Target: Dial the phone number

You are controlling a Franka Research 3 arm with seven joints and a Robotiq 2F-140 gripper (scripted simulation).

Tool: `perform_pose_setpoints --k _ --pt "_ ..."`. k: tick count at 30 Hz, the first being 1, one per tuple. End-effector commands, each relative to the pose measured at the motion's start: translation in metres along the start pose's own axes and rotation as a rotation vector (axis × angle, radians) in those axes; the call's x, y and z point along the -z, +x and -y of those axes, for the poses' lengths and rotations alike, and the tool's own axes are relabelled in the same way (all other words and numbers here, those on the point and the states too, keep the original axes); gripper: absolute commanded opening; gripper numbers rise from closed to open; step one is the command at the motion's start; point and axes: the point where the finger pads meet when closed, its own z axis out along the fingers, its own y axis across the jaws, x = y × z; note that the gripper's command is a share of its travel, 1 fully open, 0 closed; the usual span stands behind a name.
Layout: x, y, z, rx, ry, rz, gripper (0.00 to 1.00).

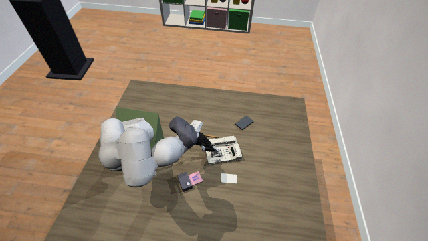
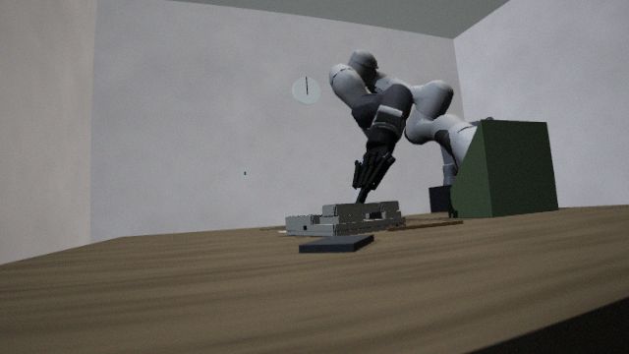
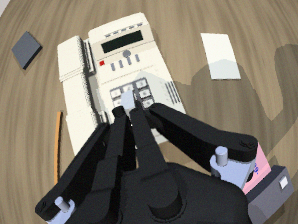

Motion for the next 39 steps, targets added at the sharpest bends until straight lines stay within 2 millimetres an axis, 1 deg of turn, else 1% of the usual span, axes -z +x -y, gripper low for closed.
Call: perform_pose_setpoints --k 1,27,34,39 --pt "-0.002 0.000 -0.002 -0.007 -0.005 -0.001 0.00" --pt "-0.004 -0.002 -0.002 -0.007 -0.005 -0.001 0.00" --pt "0.005 0.005 -0.002 -0.007 -0.005 -0.001 0.00" --pt "0.006 0.005 -0.002 -0.007 -0.005 -0.001 0.00"
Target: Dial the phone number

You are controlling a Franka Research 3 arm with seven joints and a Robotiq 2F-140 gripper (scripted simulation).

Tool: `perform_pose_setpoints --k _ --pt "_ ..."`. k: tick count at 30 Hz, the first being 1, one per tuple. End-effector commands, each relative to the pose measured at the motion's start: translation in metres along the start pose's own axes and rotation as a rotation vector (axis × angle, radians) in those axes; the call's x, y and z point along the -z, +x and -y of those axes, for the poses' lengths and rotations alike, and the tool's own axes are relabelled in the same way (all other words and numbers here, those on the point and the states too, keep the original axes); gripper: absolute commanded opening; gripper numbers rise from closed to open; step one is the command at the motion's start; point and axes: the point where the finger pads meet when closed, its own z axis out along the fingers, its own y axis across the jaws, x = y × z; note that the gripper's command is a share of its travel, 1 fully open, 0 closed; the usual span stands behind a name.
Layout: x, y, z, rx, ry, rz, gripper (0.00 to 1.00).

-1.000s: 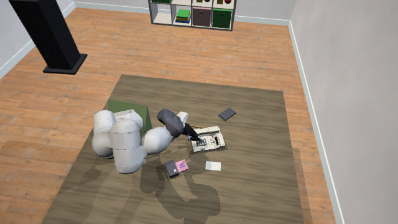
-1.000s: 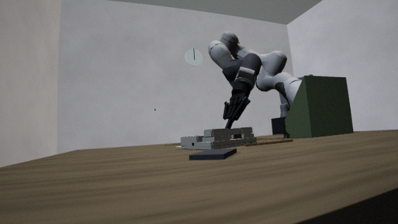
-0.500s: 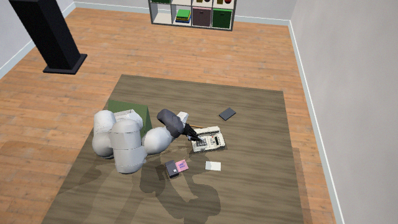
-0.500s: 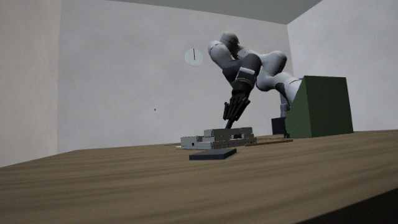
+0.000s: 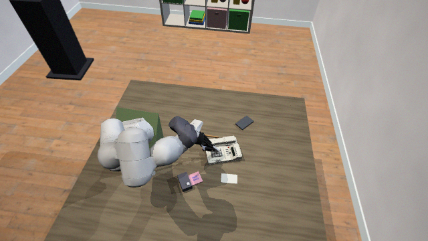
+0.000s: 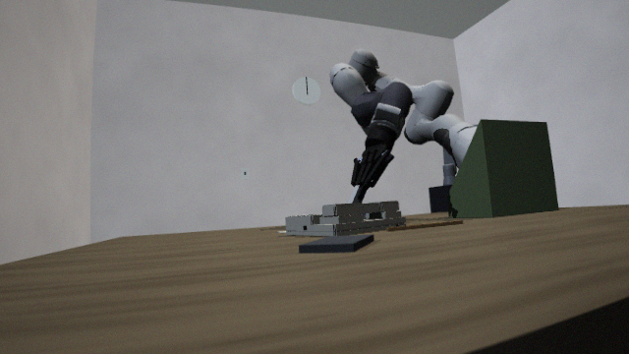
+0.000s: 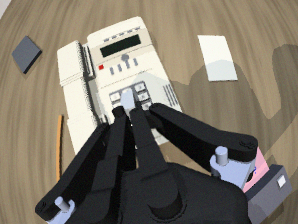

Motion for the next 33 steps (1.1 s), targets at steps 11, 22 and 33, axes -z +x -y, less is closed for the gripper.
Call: perform_pose_setpoints --k 11,22,33 --pt "-0.002 0.005 0.010 0.008 0.002 0.003 0.00" --pt "-0.007 0.012 0.020 0.008 0.002 0.003 0.00" --pt "-0.010 0.010 0.021 0.008 0.002 0.003 0.00"
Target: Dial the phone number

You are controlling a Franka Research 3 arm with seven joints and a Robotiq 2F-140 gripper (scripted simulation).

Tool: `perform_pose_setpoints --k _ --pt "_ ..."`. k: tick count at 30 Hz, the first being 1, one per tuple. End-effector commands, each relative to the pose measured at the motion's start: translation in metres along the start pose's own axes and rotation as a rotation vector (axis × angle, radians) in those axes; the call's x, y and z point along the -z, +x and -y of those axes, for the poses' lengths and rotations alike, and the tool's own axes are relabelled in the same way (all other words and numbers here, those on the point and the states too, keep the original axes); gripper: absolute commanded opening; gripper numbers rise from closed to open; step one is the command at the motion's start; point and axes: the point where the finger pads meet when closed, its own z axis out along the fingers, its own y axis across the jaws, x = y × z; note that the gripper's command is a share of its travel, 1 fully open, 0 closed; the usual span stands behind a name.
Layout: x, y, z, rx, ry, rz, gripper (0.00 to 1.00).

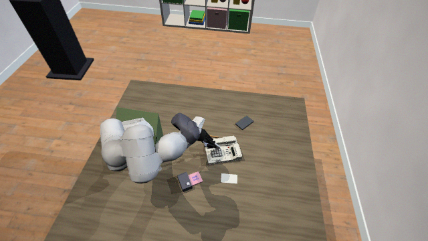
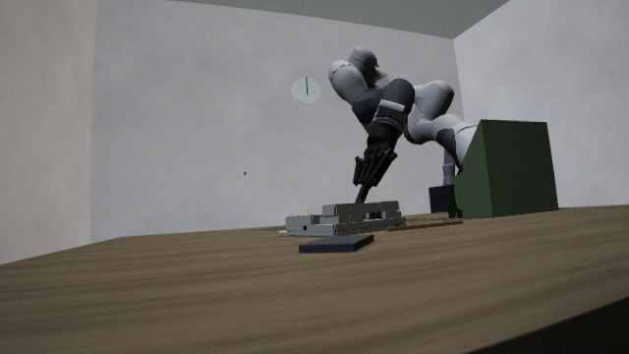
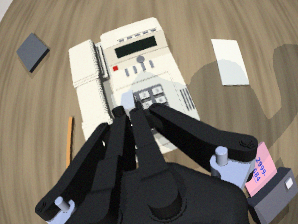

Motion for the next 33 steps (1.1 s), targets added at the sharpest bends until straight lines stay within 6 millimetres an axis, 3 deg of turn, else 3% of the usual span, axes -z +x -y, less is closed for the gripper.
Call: perform_pose_setpoints --k 1,33 --pt "-0.0029 -0.0011 -0.0008 -0.005 -0.004 -0.001 0.00" --pt "-0.0079 -0.0045 -0.0008 -0.005 -0.004 -0.001 0.00"
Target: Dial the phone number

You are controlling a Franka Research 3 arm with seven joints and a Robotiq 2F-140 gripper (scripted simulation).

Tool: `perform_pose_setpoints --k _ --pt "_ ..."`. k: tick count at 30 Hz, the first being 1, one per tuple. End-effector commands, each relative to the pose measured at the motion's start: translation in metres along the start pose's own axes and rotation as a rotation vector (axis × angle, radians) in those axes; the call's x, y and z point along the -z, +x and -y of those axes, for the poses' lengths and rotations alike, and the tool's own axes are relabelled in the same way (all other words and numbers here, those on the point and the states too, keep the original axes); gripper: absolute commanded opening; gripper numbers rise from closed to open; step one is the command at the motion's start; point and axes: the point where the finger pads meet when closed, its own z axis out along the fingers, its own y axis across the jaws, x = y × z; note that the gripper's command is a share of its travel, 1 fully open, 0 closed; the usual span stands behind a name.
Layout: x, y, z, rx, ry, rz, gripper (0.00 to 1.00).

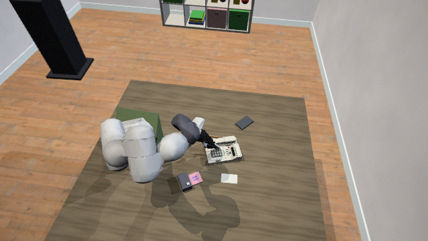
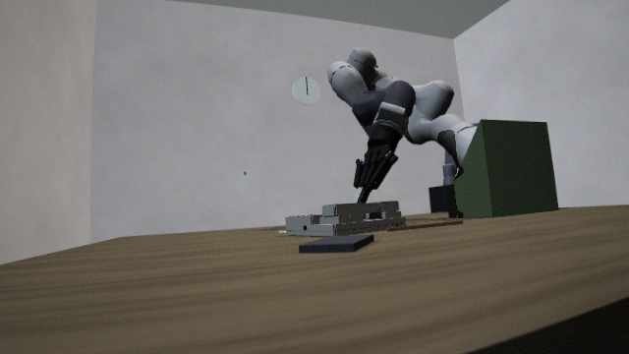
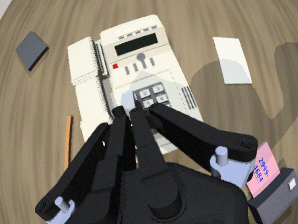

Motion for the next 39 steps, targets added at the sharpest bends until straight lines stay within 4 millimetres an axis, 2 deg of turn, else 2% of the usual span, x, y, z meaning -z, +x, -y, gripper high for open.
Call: perform_pose_setpoints --k 1,24,39 --pt "-0.002 -0.001 -0.002 -0.006 -0.005 0.000 0.00" --pt "-0.004 -0.002 -0.002 -0.006 -0.005 0.000 0.00" --pt "0.007 0.005 -0.002 -0.006 -0.005 0.000 0.00"
